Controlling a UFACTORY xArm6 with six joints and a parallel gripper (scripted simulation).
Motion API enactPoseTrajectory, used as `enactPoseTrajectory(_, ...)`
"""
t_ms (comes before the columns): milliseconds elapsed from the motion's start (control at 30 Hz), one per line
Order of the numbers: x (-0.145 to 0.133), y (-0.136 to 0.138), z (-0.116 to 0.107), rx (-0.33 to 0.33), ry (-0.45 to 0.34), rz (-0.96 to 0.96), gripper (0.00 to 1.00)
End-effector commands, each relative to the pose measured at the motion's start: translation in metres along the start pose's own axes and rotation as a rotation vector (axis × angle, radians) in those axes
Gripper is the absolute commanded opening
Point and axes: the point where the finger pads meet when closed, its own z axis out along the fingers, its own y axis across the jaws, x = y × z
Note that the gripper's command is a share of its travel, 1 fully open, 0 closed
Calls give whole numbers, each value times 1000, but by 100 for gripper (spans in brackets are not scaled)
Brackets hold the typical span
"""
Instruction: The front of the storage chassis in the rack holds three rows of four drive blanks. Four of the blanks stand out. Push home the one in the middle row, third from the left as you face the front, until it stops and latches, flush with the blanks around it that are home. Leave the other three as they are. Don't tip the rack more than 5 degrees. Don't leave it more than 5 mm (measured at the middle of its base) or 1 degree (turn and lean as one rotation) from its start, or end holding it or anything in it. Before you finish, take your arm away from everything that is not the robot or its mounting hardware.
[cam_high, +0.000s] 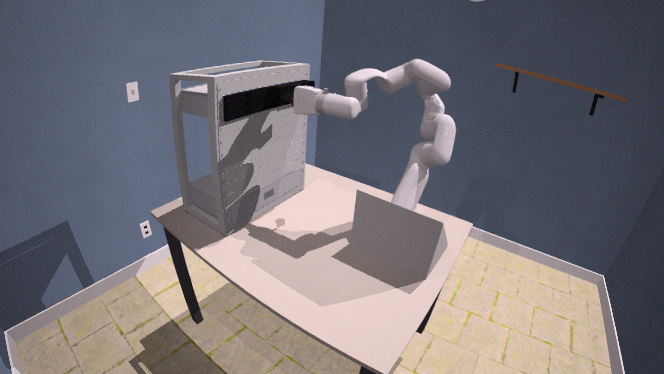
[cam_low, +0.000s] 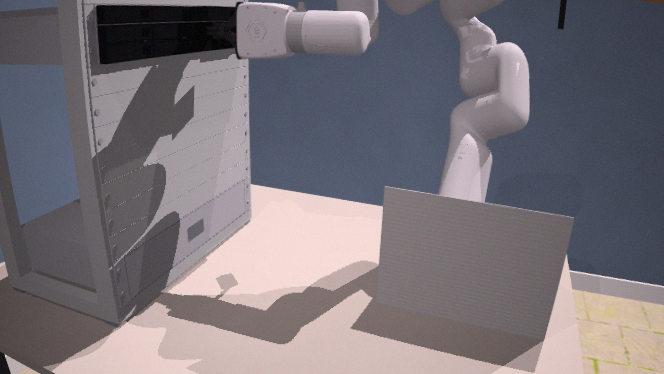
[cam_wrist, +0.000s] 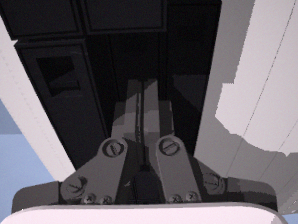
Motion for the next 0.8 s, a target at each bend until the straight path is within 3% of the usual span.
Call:
enactPoseTrajectory(0, 1, -2, 1, 3, 2, 3, 0)
enactPoseTrajectory(767, 1, -2, 5, 3, 2, 3, 0)
